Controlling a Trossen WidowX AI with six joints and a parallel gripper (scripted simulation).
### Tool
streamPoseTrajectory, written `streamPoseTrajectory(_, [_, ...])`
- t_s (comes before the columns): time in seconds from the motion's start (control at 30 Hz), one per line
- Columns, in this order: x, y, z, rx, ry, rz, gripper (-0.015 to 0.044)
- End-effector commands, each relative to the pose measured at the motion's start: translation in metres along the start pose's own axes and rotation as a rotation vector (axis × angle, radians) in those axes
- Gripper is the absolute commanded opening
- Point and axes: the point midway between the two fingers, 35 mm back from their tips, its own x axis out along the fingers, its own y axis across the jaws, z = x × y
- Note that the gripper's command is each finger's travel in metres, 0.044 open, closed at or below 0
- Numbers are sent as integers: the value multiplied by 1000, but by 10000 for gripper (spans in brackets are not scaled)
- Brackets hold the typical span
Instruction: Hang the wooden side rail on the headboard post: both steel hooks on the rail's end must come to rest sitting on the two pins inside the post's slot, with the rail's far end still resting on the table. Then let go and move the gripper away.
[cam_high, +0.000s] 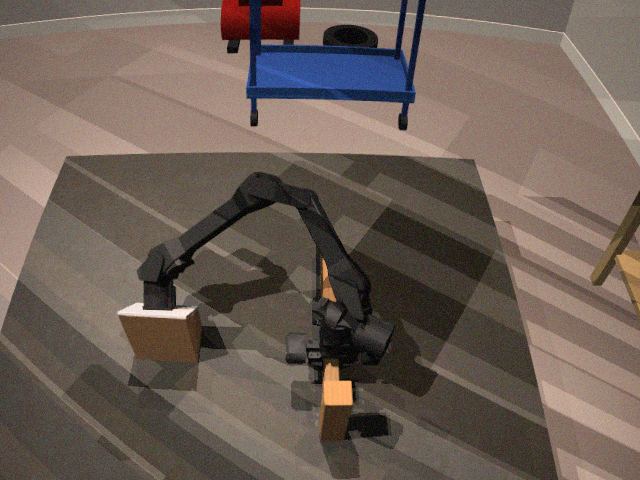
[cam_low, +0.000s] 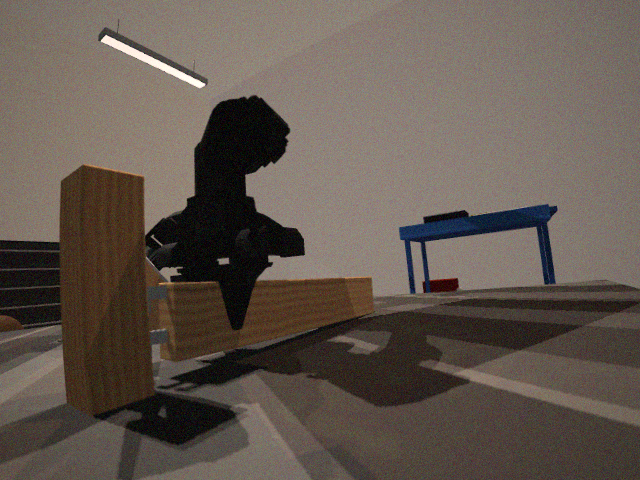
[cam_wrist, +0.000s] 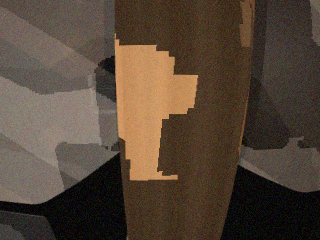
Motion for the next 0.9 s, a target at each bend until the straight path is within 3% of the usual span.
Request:
streamPoseTrajectory(0.0, [-8, -2, -3, 2, 2, -20, 0])
streamPoseTrajectory(0.87, [-13, -2, -3, 2, 2, -20, 0])
